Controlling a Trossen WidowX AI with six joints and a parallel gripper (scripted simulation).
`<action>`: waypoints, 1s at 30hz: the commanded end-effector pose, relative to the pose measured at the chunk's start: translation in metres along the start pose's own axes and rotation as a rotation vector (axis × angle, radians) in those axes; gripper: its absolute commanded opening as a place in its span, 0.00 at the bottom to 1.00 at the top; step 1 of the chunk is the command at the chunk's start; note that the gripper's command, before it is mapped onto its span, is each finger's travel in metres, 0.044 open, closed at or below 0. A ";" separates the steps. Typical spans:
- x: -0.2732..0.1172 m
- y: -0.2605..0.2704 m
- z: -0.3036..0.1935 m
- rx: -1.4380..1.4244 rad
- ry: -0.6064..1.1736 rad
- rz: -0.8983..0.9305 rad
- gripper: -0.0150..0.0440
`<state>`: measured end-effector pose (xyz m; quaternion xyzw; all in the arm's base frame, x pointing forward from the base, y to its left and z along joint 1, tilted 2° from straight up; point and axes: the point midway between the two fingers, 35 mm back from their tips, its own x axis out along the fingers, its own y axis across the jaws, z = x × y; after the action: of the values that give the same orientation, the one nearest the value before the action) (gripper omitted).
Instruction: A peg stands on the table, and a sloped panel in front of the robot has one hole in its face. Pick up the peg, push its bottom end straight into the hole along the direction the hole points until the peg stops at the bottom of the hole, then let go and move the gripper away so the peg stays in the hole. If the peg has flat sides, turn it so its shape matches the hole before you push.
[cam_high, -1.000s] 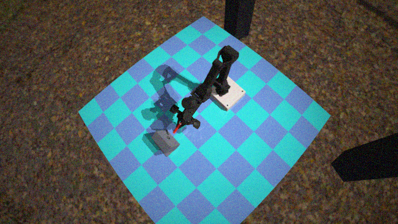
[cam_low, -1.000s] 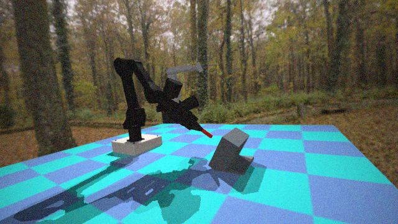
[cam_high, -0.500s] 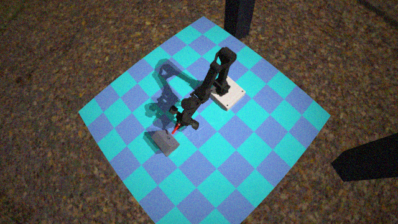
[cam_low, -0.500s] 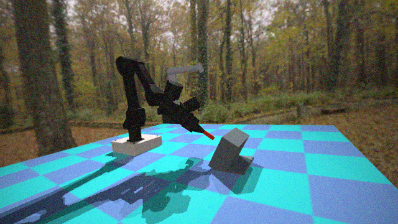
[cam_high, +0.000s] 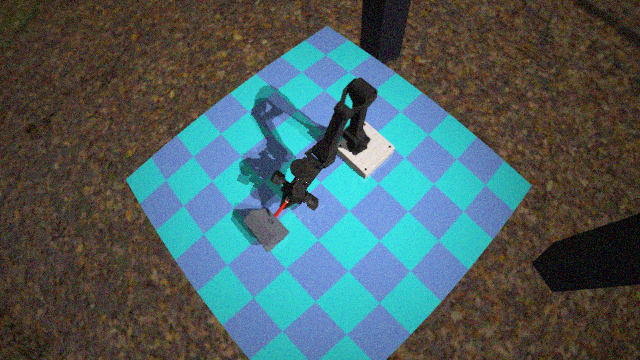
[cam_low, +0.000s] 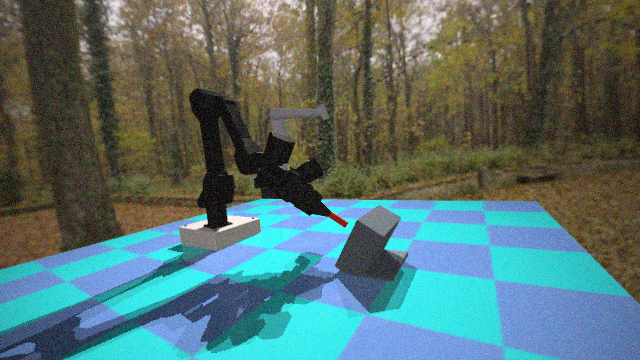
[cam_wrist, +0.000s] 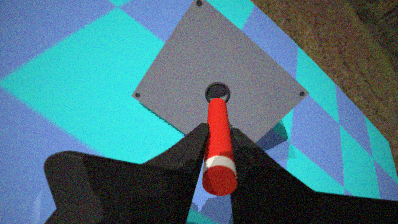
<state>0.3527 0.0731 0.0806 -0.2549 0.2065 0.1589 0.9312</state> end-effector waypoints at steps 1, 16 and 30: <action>0.004 0.000 0.000 -0.001 -0.004 -0.004 0.25; 0.024 0.000 -0.001 0.000 -0.008 -0.007 0.25; 0.020 0.002 -0.003 0.000 -0.002 0.000 0.25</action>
<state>0.3687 0.0765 0.0681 -0.2549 0.2053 0.1589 0.9315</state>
